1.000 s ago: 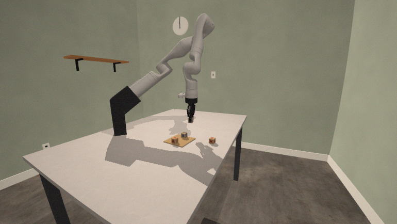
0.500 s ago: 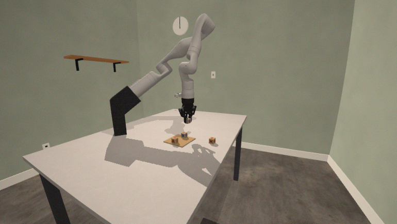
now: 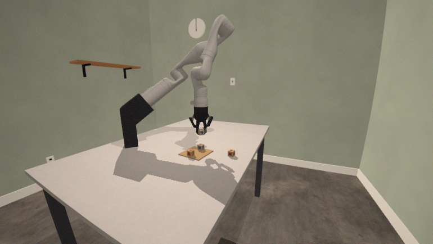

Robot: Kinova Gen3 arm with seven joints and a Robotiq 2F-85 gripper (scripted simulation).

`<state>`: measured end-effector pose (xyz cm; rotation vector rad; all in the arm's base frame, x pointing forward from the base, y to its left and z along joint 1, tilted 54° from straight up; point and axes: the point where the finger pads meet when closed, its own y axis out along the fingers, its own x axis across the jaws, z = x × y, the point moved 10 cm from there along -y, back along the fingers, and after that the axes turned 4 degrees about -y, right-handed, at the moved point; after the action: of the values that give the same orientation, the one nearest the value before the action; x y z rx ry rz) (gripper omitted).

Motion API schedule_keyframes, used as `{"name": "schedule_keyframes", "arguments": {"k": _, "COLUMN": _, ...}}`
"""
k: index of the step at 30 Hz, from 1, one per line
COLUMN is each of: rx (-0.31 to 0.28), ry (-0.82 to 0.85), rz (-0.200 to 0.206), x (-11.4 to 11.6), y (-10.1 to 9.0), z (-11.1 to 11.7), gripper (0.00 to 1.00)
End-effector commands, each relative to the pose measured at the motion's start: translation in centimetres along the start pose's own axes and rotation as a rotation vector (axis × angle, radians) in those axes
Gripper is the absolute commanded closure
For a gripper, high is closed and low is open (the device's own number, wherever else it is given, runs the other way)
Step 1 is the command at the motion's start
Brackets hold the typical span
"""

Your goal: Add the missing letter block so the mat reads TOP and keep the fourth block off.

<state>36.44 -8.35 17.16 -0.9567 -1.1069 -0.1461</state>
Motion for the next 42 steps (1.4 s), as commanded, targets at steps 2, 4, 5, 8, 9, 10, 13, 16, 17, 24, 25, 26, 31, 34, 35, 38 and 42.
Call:
{"name": "schedule_keyframes", "arguments": {"k": 2, "rx": 0.0, "ry": 0.155, "rz": -0.004, "x": -0.8, "y": 0.0, "z": 0.0, "gripper": 0.74}}
{"name": "schedule_keyframes", "arguments": {"k": 4, "rx": -0.004, "ry": 0.222, "rz": -0.004, "x": -1.1, "y": -0.1, "z": -0.1, "gripper": 0.74}}
{"name": "schedule_keyframes", "arguments": {"k": 5, "rx": -0.006, "ry": 0.255, "rz": -0.004, "x": -1.2, "y": -0.1, "z": -0.2, "gripper": 0.74}}
{"name": "schedule_keyframes", "arguments": {"k": 8, "rx": -0.011, "ry": 0.347, "rz": -0.005, "x": -1.7, "y": -0.2, "z": -0.3, "gripper": 0.74}}
{"name": "schedule_keyframes", "arguments": {"k": 9, "rx": -0.013, "ry": 0.375, "rz": -0.005, "x": -1.8, "y": -0.2, "z": -0.4, "gripper": 0.74}}
{"name": "schedule_keyframes", "arguments": {"k": 10, "rx": -0.014, "ry": 0.403, "rz": -0.006, "x": -2.0, "y": -0.2, "z": -0.4, "gripper": 0.74}}
{"name": "schedule_keyframes", "arguments": {"k": 13, "rx": -0.018, "ry": 0.456, "rz": -0.006, "x": -2.2, "y": -0.3, "z": -0.5, "gripper": 0.74}}
{"name": "schedule_keyframes", "arguments": {"k": 16, "rx": -0.021, "ry": 0.505, "rz": -0.007, "x": -2.5, "y": -0.3, "z": -0.6, "gripper": 0.74}}
{"name": "schedule_keyframes", "arguments": {"k": 17, "rx": -0.023, "ry": 0.528, "rz": -0.008, "x": -2.6, "y": -0.4, "z": -0.6, "gripper": 0.74}}
{"name": "schedule_keyframes", "arguments": {"k": 24, "rx": -0.032, "ry": 0.664, "rz": -0.011, "x": -3.2, "y": -0.5, "z": -0.9, "gripper": 0.74}}
{"name": "schedule_keyframes", "arguments": {"k": 25, "rx": -0.033, "ry": 0.679, "rz": -0.012, "x": -3.3, "y": -0.5, "z": -0.9, "gripper": 0.74}}
{"name": "schedule_keyframes", "arguments": {"k": 26, "rx": -0.034, "ry": 0.694, "rz": -0.012, "x": -3.4, "y": -0.6, "z": -0.9, "gripper": 0.74}}
{"name": "schedule_keyframes", "arguments": {"k": 31, "rx": -0.037, "ry": 0.732, "rz": -0.013, "x": -3.5, "y": -0.6, "z": -1.0, "gripper": 0.74}}
{"name": "schedule_keyframes", "arguments": {"k": 34, "rx": -0.04, "ry": 0.744, "rz": -0.014, "x": -3.7, "y": -0.6, "z": -1.1, "gripper": 0.74}}
{"name": "schedule_keyframes", "arguments": {"k": 35, "rx": -0.04, "ry": 0.76, "rz": -0.014, "x": -3.7, "y": -0.7, "z": -1.1, "gripper": 0.74}}
{"name": "schedule_keyframes", "arguments": {"k": 38, "rx": -0.042, "ry": 0.777, "rz": -0.015, "x": -3.8, "y": -0.7, "z": -1.1, "gripper": 0.74}}
{"name": "schedule_keyframes", "arguments": {"k": 42, "rx": -0.044, "ry": 0.798, "rz": -0.016, "x": -3.9, "y": -0.7, "z": -1.2, "gripper": 0.74}}
